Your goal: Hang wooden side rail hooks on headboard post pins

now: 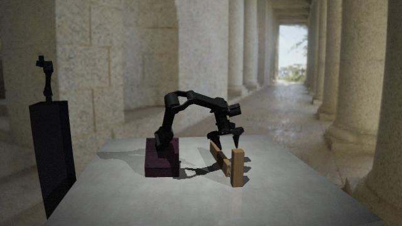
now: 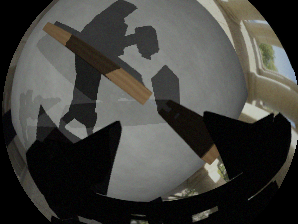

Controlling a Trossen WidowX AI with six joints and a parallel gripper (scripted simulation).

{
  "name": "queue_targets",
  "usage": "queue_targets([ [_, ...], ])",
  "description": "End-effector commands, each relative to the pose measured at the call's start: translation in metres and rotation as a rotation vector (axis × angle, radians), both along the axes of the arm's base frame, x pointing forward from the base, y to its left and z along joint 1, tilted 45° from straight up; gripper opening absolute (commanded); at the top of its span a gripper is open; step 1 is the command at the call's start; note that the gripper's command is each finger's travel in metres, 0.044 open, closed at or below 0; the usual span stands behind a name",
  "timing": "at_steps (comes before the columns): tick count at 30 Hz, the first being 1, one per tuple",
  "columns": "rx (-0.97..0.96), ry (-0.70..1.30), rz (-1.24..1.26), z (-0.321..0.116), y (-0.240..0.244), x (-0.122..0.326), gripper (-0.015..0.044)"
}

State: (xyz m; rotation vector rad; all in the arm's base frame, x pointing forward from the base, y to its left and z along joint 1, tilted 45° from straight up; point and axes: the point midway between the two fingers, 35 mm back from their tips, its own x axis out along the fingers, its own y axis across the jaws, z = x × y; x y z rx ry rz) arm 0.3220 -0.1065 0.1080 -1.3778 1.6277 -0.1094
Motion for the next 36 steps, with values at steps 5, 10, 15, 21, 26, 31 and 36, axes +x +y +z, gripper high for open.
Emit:
queue_targets([
  [5,-0.042,0.391,0.232,0.005,-0.005,0.002,0.0440],
  [10,-0.056,0.653,0.391,0.008,-0.008,0.003,0.0440],
  [15,-0.062,0.915,0.553,0.010,-0.010,0.004,0.0440],
  [21,-0.059,1.147,0.702,0.013,-0.013,0.004,0.0440],
  [26,-0.059,1.147,0.702,0.013,-0.013,0.004,0.0440],
  [31,-0.059,1.147,0.702,0.013,-0.013,0.004,0.0440],
  [36,-0.059,1.147,0.702,0.013,-0.013,0.004,0.0440],
])
